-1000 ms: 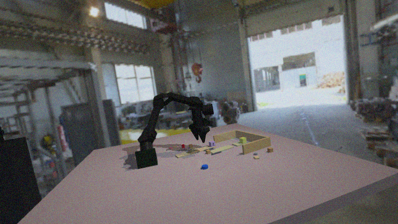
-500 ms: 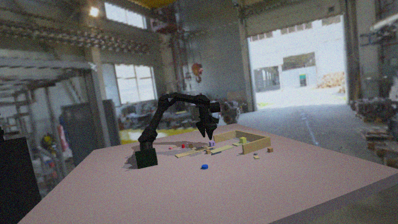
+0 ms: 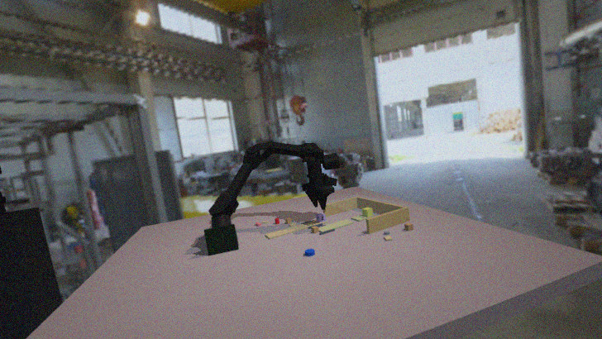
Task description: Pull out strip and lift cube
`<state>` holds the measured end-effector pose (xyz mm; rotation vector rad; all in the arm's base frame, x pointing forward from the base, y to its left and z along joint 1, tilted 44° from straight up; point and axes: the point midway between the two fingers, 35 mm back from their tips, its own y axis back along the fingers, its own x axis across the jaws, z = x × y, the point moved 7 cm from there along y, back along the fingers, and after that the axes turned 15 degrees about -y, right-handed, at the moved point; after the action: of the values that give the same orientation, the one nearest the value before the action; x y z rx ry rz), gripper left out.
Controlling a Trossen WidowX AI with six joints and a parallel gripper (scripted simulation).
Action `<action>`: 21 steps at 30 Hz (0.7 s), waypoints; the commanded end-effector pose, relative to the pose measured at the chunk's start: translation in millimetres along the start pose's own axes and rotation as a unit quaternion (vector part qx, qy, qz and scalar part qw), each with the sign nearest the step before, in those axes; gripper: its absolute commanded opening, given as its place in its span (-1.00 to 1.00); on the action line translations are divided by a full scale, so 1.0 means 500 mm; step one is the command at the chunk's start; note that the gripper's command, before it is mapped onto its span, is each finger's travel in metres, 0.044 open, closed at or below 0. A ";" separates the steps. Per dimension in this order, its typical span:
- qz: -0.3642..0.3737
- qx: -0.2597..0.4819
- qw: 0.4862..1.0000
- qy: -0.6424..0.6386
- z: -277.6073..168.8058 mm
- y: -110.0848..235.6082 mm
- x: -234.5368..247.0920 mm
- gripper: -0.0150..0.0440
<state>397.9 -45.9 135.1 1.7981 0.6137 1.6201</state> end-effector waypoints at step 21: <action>0.003 0.001 1.000 -0.002 0.001 -0.081 0.001 0.36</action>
<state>402.1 -22.6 111.7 1.7957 0.6127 1.6230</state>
